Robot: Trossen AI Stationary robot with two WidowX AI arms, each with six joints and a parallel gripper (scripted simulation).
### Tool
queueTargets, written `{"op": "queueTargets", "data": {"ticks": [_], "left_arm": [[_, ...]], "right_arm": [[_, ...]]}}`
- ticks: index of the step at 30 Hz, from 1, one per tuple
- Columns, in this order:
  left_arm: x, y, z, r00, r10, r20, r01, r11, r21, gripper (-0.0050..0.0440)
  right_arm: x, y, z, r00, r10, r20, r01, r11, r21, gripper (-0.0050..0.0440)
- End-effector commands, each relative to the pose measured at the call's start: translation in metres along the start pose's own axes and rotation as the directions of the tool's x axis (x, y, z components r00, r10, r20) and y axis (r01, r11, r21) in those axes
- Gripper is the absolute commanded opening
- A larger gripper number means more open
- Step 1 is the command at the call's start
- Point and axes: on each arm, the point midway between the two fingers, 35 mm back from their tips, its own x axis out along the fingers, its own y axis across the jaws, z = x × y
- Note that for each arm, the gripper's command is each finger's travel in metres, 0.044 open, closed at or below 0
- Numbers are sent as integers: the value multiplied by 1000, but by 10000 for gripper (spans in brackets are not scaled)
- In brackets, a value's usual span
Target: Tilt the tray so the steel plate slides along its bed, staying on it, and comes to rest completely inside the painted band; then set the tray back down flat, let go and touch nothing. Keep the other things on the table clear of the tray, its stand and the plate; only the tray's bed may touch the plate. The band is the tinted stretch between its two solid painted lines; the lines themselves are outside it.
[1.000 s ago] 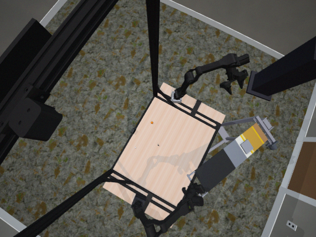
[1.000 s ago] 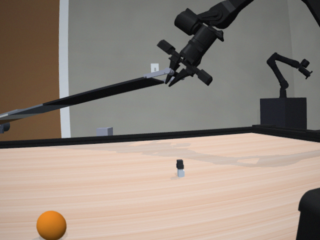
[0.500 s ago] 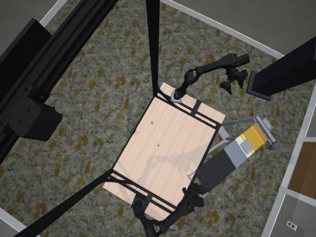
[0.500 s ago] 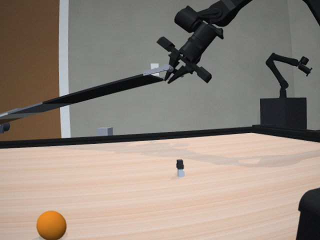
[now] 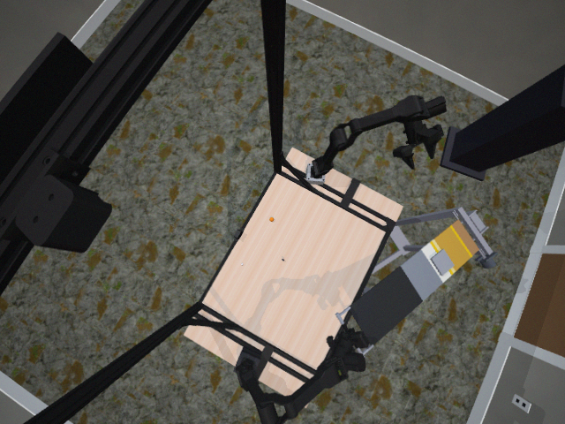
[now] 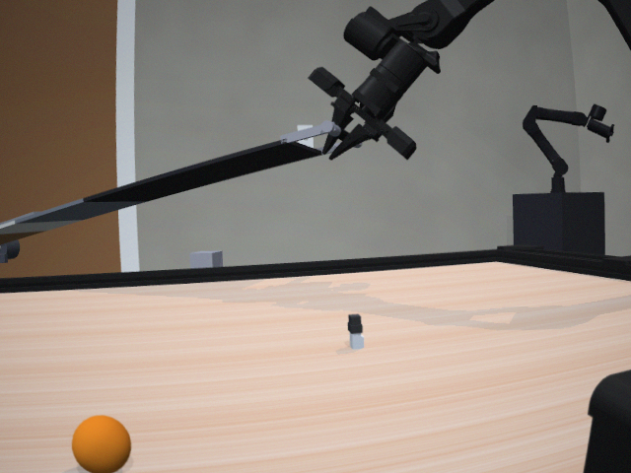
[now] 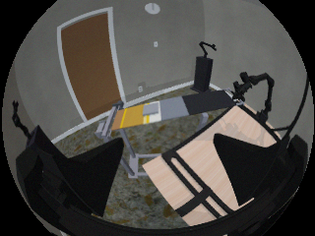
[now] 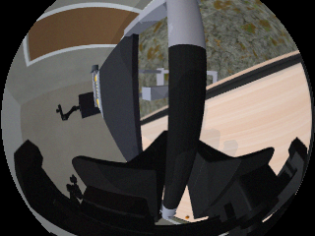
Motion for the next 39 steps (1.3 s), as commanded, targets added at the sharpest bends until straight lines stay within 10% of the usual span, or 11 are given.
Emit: {"op": "queueTargets", "data": {"ticks": [1,39], "left_arm": [[0,0,0,1000,0,1,0,1000,3,440],[0,0,0,1000,0,1,0,1000,3,440]], "right_arm": [[-21,20,2,999,52,5,-52,999,0,0],[-30,34,2,997,78,5,-78,997,0,0]]}}
